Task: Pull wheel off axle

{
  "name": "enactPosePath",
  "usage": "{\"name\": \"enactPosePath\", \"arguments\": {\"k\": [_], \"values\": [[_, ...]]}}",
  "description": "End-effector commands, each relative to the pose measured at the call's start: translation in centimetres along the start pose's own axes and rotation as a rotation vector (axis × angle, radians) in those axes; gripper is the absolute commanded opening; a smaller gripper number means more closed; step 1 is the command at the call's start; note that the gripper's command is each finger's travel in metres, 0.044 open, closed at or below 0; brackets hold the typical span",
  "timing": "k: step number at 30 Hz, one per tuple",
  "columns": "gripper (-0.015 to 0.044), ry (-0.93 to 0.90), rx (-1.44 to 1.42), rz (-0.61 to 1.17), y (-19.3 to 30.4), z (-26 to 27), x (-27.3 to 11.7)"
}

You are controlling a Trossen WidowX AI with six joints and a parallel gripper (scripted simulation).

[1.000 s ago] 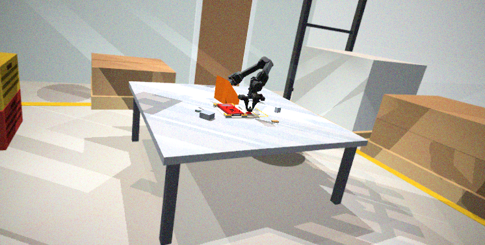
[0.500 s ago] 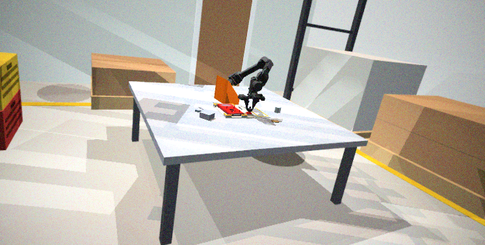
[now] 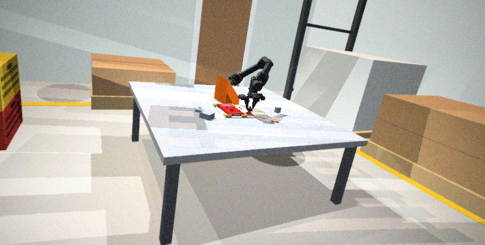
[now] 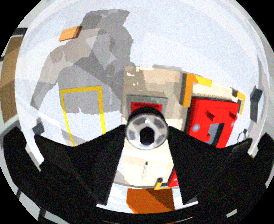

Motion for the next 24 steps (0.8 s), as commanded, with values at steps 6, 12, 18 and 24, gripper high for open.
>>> {"name": "enactPosePath", "arguments": {"k": [6,12,18,24], "values": [[0.0000,0.002,0.003,-0.004,0.05,-0.12,-0.58],[0.0000,0.002,0.004,-0.004,0.05,-0.12,-0.78],[0.0000,0.002,0.004,-0.004,0.05,-0.13,-0.98],[0.0000,0.002,0.004,-0.005,0.05,-0.13,-1.17]]}}
Point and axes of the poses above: the point midway between the two fingers, 35 mm back from their tips, its own x axis out along the fingers, its own z axis across the jaws, y = z × x, the point moved 9 cm from there along -x, back along the fingers, and after that the axes turned 10 degrees about -x, right-handed, at the moved point
